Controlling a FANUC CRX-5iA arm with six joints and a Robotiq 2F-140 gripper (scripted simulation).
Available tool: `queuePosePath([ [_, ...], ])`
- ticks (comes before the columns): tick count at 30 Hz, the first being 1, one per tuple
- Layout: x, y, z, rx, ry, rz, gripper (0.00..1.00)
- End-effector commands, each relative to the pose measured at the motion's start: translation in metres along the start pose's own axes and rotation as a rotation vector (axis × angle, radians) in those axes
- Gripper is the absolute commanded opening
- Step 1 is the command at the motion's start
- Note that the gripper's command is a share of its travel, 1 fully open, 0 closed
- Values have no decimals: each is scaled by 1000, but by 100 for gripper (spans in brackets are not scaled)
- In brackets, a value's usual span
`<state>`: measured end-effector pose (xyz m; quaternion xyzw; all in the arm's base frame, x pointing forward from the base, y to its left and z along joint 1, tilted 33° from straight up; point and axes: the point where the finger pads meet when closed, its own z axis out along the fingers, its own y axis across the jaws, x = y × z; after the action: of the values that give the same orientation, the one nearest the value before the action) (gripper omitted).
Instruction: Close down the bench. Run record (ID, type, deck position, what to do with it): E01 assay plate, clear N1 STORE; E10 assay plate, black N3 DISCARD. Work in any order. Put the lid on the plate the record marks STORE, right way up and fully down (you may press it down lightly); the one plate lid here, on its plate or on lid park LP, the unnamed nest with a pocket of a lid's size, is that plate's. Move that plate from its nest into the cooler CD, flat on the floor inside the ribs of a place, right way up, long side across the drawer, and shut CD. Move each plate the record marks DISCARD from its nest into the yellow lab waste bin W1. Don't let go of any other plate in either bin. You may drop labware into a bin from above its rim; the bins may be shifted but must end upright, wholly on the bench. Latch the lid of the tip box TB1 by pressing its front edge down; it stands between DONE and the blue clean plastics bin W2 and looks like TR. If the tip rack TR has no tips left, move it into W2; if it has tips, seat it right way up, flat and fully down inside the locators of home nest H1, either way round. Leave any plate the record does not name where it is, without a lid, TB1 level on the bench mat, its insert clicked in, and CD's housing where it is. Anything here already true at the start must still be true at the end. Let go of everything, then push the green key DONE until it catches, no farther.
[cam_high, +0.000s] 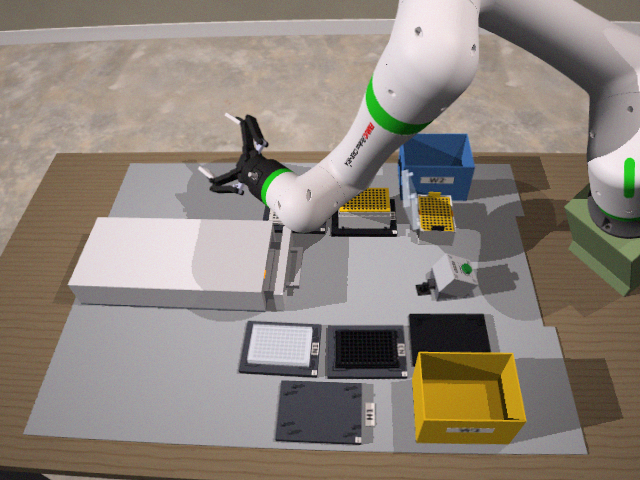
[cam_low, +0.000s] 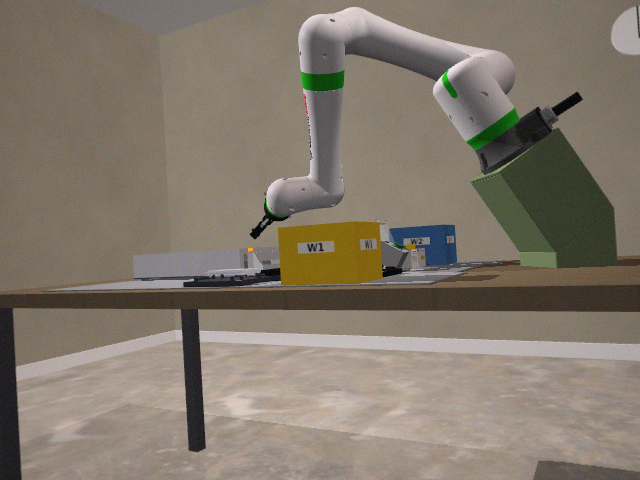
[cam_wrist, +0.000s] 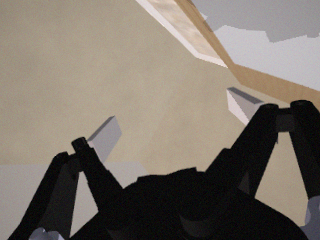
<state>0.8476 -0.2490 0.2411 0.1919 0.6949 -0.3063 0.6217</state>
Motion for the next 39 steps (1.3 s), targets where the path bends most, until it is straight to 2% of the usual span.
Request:
queuePosePath([
  [1, 0, 0, 0, 0, 0, 0, 100],
  [17, 0, 0, 0, 0, 0, 0, 100],
  [18, -3, -4, 0, 19, 5, 27, 0],
  [20, -8, -13, 1, 56, 14, 78, 0],
  [23, -15, -26, 2, 56, 14, 78, 0],
  [26, -22, -39, 2, 110, 28, 158, 0],
  [30, -28, -51, 2, 110, 28, 158, 0],
  [32, -32, -61, 1, 147, 39, 212, 0],
  [38, -38, -77, 0, 163, 43, 237, 0],
  [39, -40, -81, 0, 181, 49, 265, 0],
])
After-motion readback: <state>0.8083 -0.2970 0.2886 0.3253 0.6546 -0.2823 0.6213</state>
